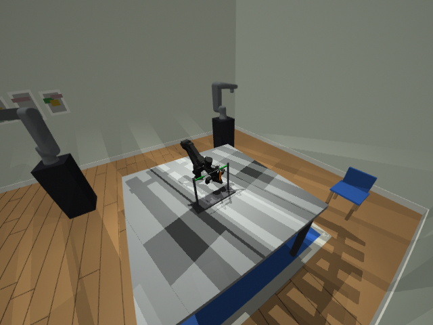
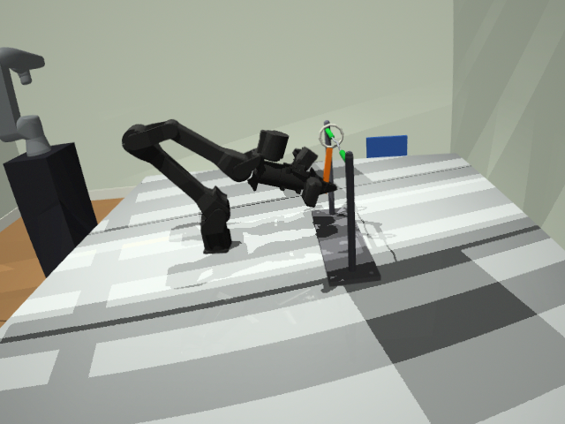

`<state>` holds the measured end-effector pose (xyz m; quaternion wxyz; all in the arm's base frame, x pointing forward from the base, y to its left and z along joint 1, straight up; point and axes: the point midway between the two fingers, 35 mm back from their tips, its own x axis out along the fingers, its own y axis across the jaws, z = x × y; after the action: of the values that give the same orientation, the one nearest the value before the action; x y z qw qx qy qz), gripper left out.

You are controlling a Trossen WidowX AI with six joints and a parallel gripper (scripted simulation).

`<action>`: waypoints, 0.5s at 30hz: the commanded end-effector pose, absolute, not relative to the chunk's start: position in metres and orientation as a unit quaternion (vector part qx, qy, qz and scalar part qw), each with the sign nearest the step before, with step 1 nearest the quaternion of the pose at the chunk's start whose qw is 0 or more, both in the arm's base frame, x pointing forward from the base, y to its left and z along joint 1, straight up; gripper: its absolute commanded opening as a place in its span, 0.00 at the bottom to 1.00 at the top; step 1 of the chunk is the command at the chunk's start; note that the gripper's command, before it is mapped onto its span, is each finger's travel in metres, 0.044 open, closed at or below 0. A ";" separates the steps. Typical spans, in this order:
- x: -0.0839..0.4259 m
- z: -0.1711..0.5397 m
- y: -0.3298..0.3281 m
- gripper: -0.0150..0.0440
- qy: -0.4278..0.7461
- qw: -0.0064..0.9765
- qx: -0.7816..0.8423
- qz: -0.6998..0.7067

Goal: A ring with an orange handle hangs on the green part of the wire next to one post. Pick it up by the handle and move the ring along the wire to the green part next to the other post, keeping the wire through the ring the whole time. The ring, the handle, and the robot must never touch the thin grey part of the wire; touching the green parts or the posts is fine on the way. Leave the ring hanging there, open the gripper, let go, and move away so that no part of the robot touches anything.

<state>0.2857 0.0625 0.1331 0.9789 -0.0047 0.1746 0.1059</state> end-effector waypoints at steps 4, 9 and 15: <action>0.287 0.127 0.063 0.00 0.174 0.979 -0.002 0.103; 0.287 0.120 0.064 0.00 0.174 0.979 -0.002 0.103; 0.286 0.114 0.064 0.00 0.174 0.979 -0.002 0.103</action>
<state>0.2875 0.0647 0.1200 0.9797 -0.0040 0.1702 0.1058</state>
